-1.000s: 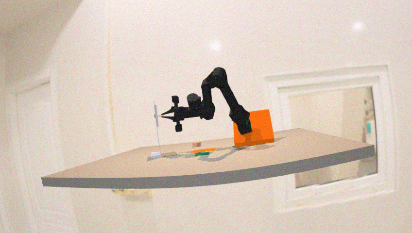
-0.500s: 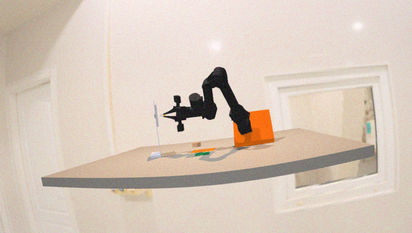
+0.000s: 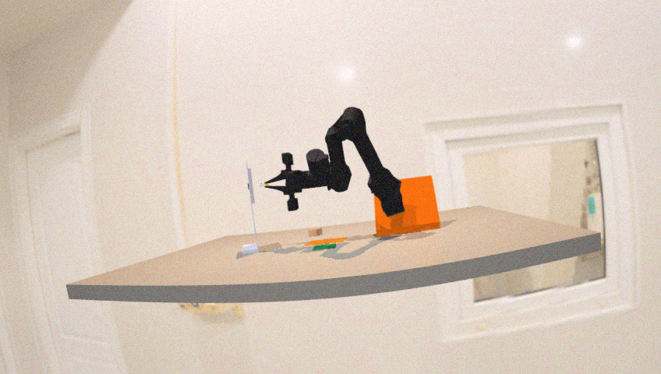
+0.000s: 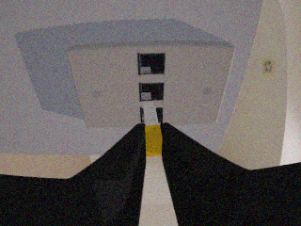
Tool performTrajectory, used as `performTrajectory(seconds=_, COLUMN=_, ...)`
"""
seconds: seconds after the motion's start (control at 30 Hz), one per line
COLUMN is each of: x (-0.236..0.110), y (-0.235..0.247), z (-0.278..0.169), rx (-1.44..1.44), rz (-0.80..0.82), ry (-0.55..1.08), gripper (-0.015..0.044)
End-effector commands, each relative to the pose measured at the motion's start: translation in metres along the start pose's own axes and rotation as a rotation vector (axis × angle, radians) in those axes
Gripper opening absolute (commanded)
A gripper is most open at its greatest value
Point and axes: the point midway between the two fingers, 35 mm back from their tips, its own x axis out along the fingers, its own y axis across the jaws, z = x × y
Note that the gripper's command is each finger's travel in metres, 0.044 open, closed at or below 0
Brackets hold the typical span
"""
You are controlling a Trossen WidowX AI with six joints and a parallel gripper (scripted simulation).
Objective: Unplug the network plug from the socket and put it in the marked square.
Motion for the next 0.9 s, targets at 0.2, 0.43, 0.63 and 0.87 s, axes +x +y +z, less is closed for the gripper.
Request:
performTrajectory(seconds=0.2, x=-0.007, y=0.001, z=-0.002, rx=-0.001, rz=0.010, ry=0.004, gripper=0.0000)
performTrajectory(seconds=0.43, x=-0.012, y=0.001, z=-0.003, rx=-0.001, rz=0.014, ry=0.008, gripper=0.0000)
performTrajectory(seconds=0.63, x=-0.016, y=0.001, z=-0.005, rx=-0.001, rz=0.018, ry=0.012, gripper=0.0000)
performTrajectory(seconds=0.87, x=-0.021, y=0.001, z=-0.006, rx=-0.001, rz=0.022, ry=0.017, gripper=0.0000)
